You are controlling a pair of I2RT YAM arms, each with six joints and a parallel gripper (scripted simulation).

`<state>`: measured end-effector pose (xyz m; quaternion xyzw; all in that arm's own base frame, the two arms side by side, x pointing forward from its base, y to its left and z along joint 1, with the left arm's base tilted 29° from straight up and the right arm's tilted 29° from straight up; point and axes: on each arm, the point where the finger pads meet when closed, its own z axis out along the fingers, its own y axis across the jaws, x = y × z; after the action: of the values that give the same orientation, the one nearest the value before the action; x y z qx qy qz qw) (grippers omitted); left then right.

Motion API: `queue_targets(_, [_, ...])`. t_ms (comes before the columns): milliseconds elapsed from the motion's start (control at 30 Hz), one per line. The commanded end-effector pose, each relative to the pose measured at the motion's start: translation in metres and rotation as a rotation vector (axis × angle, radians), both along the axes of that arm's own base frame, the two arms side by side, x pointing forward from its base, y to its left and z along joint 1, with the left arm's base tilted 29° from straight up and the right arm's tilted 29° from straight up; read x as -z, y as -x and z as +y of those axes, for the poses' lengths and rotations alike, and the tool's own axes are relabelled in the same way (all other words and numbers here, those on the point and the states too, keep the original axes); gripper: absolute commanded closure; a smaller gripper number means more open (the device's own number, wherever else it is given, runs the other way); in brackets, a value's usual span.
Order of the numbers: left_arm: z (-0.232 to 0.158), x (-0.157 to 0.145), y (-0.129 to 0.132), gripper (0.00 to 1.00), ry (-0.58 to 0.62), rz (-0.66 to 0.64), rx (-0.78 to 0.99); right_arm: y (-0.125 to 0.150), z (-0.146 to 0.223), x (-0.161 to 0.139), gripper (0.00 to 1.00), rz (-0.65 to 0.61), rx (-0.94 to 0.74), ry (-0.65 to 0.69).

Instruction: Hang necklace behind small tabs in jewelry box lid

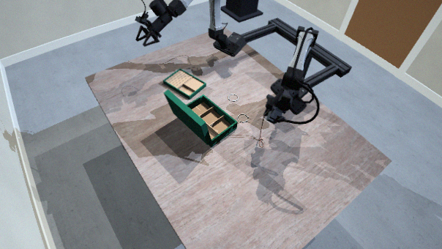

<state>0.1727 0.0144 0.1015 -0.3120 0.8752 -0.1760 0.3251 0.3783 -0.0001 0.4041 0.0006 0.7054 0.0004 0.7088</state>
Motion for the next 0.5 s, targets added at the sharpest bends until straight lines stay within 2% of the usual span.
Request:
queue_targets(0, [0.005,-0.019,-0.004,0.97,-0.016,-0.028,-0.083,0.013,0.004,-0.032,0.00,-0.085,-0.014,0.009])
queue_targets(100, [0.005,-0.029,-0.006,0.97,0.010,-0.048,-0.147,0.013,0.004,-0.032,0.00,-0.085,-0.014,0.009])
queue_targets(233, [0.002,-0.021,0.000,0.97,0.012,-0.004,-0.138,0.013,0.004,-0.032,0.00,-0.085,-0.014,0.009])
queue_targets(267, [0.001,-0.031,-0.006,0.97,-0.004,-0.058,-0.118,0.013,0.004,-0.032,0.00,-0.085,-0.014,0.009])
queue_targets(400, [0.002,-0.042,-0.007,0.97,0.034,-0.084,-0.208,0.013,0.004,-0.032,0.00,-0.085,-0.014,0.009])
queue_targets(433, [-0.001,-0.033,-0.002,0.97,0.031,-0.042,-0.187,0.013,0.004,-0.032,0.00,-0.085,-0.014,0.009])
queue_targets(467, [-0.002,-0.041,-0.007,0.97,0.026,-0.083,-0.172,0.013,0.004,-0.032,0.00,-0.085,-0.014,0.009])
